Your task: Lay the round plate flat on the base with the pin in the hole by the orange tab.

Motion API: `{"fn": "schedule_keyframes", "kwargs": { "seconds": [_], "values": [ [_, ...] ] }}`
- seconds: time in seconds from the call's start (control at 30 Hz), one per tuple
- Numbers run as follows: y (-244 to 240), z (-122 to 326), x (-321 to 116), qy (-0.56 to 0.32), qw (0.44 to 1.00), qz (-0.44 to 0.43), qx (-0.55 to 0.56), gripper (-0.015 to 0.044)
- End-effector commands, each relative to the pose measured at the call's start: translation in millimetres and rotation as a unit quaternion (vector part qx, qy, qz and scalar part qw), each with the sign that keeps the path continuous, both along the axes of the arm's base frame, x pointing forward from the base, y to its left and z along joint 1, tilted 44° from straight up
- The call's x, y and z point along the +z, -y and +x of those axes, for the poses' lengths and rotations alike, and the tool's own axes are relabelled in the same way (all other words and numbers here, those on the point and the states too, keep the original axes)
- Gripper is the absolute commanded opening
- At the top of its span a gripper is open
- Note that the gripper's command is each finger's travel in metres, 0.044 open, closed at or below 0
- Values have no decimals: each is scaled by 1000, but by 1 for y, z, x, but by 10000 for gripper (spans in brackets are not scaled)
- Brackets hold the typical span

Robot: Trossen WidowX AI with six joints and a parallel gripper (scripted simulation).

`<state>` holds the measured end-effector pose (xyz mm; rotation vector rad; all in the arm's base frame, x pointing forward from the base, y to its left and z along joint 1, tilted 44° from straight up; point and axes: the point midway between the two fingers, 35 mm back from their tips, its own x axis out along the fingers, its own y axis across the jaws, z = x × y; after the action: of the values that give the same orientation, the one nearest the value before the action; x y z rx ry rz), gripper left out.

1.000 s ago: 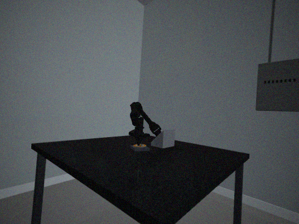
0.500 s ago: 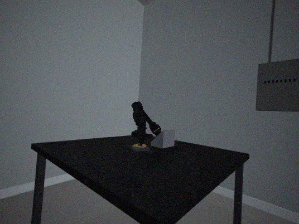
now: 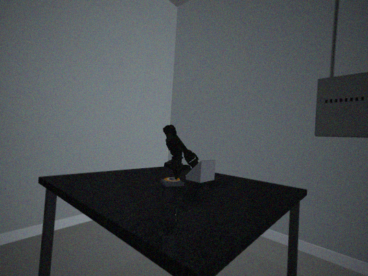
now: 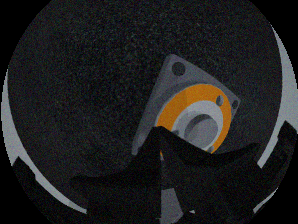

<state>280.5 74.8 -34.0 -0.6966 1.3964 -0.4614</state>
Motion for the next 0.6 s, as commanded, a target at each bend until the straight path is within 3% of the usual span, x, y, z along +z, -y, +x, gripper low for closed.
{"fn": "schedule_keyframes", "kwargs": {
  "seconds": [0.0, 0.57],
  "values": [
    [1, -8, -1, -3, 1000, 0, -2, 0],
    [4, -27, -1, -4, 1000, 0, -2, 0]
  ]
}}
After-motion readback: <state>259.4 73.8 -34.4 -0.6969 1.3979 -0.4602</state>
